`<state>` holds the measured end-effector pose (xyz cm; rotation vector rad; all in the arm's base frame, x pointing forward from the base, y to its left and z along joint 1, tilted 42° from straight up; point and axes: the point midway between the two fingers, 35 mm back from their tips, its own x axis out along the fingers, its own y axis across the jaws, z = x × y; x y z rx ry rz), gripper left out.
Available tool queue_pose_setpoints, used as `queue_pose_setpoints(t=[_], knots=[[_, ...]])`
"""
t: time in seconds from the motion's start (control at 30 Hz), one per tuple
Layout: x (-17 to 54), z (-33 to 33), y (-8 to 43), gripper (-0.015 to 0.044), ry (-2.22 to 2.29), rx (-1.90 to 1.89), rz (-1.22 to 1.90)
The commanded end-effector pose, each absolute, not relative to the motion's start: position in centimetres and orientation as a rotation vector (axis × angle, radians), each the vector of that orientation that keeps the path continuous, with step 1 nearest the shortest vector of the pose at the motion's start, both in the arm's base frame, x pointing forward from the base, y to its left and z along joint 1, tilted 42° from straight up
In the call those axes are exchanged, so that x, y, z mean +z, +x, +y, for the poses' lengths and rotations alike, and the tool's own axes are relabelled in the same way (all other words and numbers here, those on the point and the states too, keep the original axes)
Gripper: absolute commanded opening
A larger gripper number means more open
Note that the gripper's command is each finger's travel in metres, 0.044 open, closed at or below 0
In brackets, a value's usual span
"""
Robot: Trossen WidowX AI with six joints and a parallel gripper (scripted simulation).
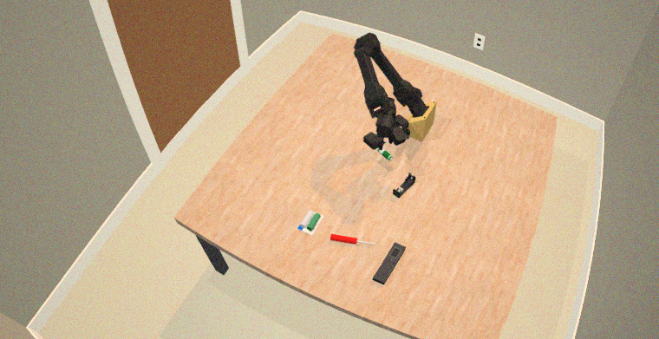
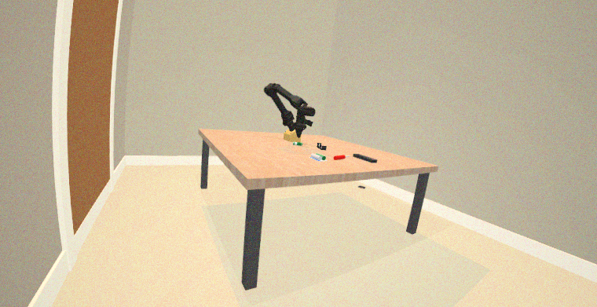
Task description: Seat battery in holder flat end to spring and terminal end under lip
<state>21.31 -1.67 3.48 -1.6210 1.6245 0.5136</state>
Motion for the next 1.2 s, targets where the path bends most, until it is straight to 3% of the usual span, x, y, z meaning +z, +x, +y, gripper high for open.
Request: queue_pose_setpoints(t=[0.0, 1.17], knots=[[3.1, -1.9, 21.1, 0.0236, -1.651, 0.546, 1.638], [-0.4, -5.1, 21.6, 0.0236, -1.653, 0.545, 1.638]])
